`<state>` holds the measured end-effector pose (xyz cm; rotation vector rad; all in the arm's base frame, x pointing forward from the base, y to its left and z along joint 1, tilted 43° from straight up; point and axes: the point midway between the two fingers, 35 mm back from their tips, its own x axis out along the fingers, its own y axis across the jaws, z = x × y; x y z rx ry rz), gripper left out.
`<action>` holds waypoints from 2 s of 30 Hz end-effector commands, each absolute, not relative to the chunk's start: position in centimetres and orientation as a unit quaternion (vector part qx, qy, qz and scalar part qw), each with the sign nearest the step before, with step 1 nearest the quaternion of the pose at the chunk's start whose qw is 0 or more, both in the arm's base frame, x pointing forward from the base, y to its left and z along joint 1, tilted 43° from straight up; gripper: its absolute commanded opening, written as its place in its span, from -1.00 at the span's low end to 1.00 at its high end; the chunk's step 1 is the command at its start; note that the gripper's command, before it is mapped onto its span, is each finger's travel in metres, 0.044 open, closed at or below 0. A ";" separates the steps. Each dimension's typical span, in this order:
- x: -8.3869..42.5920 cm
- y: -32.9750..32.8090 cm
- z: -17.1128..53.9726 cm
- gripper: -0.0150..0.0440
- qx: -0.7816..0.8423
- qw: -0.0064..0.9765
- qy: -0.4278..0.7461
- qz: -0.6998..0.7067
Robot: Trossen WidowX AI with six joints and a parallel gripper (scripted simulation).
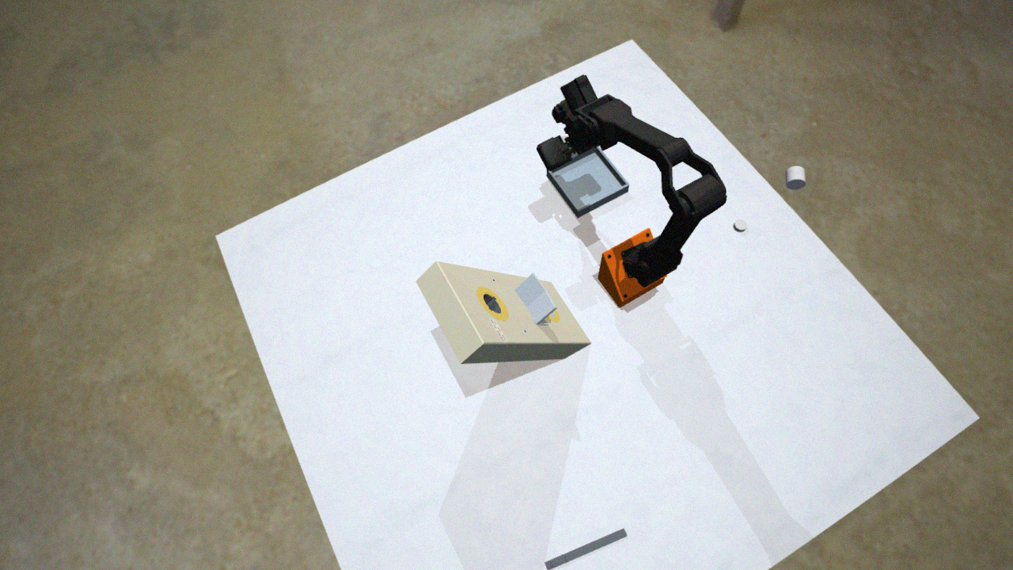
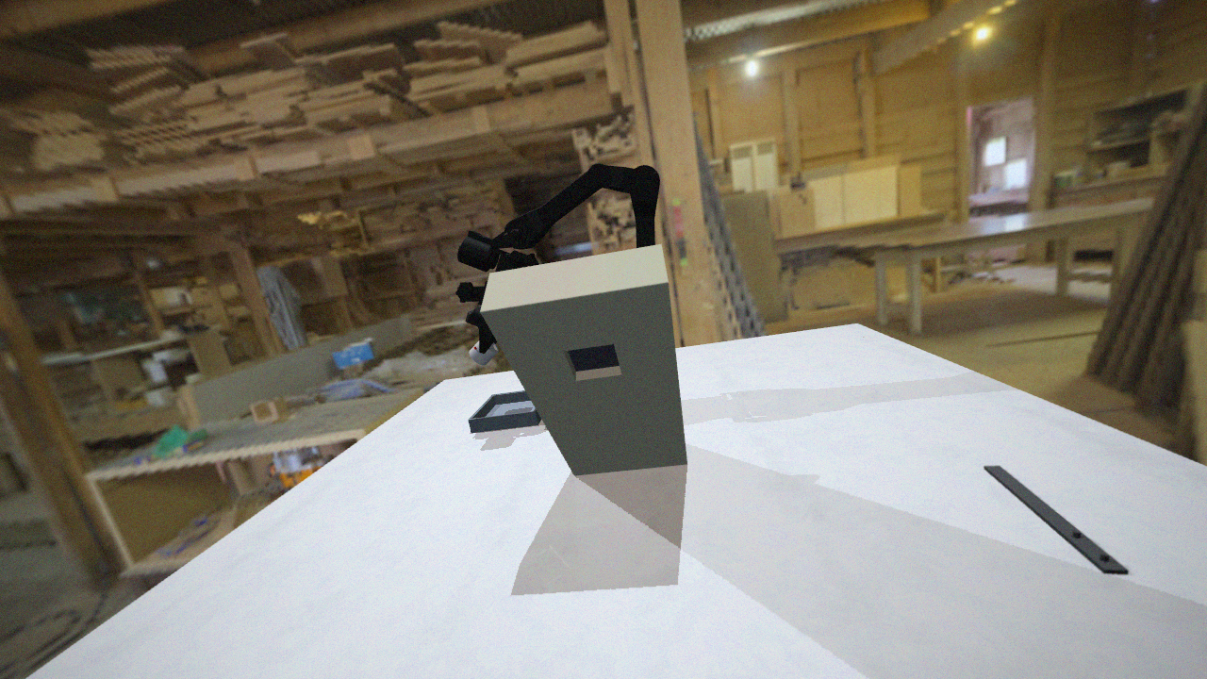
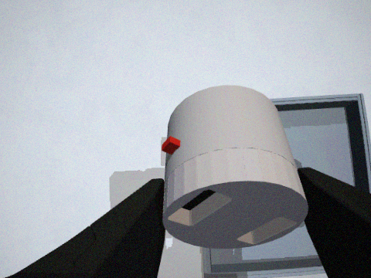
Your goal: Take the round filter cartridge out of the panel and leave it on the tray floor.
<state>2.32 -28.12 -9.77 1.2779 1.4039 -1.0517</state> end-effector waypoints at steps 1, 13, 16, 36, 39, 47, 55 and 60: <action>0.5 -27.1 -10.9 -0.49 0.525 0.442 0.567 -0.456; -3.5 -23.8 -13.4 -0.49 0.532 0.382 0.558 -0.510; -3.6 -22.9 -14.8 -0.49 0.532 0.382 0.558 -0.510; -3.8 -19.0 -18.4 0.22 0.537 0.378 0.559 -0.506; -3.8 -19.0 -18.4 0.49 0.537 0.378 0.559 -0.506; -3.8 -19.2 -18.3 1.00 0.537 0.378 0.559 -0.506; -3.5 -22.8 -14.3 1.00 0.536 0.378 0.561 -0.505; -3.5 -22.8 -14.3 1.00 0.536 0.378 0.561 -0.505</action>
